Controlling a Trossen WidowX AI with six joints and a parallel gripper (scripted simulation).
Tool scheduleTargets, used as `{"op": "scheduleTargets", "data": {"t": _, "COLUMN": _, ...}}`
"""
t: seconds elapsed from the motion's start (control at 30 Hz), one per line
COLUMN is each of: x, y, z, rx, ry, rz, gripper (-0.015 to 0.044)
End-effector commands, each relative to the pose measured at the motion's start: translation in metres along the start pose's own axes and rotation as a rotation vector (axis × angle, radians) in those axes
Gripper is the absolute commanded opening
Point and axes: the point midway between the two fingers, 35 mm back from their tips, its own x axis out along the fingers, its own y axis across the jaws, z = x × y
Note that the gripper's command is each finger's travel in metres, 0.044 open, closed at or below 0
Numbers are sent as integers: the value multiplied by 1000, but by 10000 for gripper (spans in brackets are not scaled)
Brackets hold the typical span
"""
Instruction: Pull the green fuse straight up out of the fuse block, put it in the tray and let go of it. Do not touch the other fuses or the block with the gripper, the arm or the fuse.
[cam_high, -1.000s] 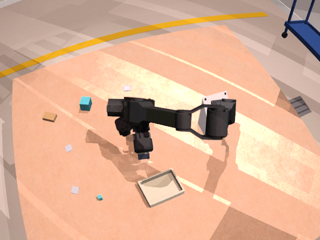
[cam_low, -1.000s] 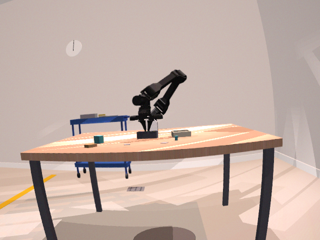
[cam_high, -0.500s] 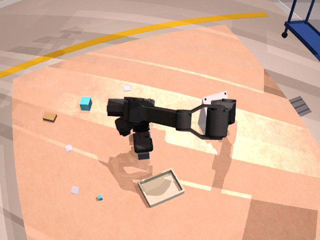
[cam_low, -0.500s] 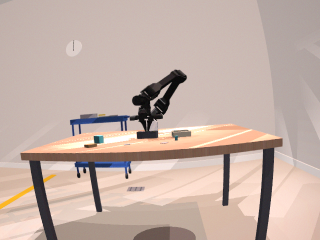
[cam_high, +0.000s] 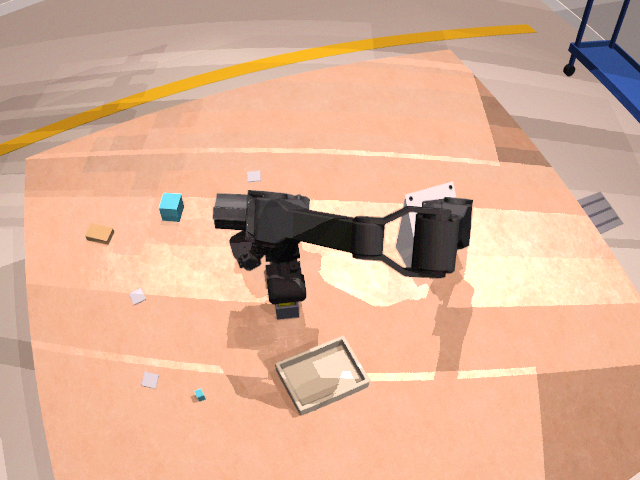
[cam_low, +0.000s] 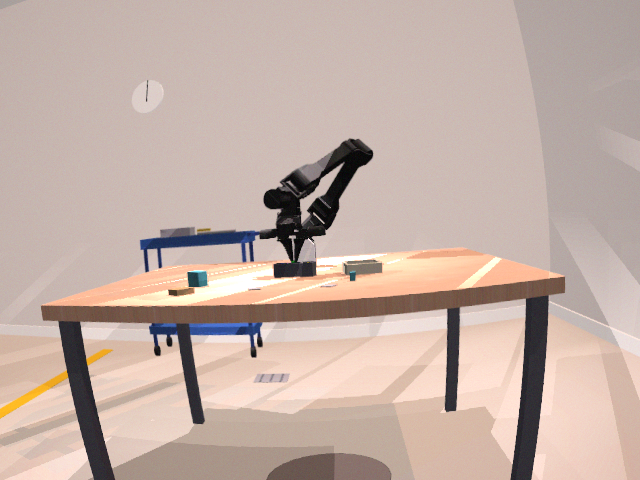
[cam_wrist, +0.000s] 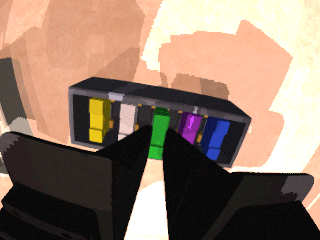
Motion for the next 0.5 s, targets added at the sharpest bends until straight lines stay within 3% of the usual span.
{"op": "scheduleTargets", "data": {"t": 0.0, "x": -4, "y": 0, "z": 1, "rx": -3, "ry": -2, "rz": -4, "gripper": 0}}
{"op": "scheduleTargets", "data": {"t": 0.47, "x": -10, "y": 0, "z": 1, "rx": -2, "ry": -2, "rz": -3, "gripper": 0}}
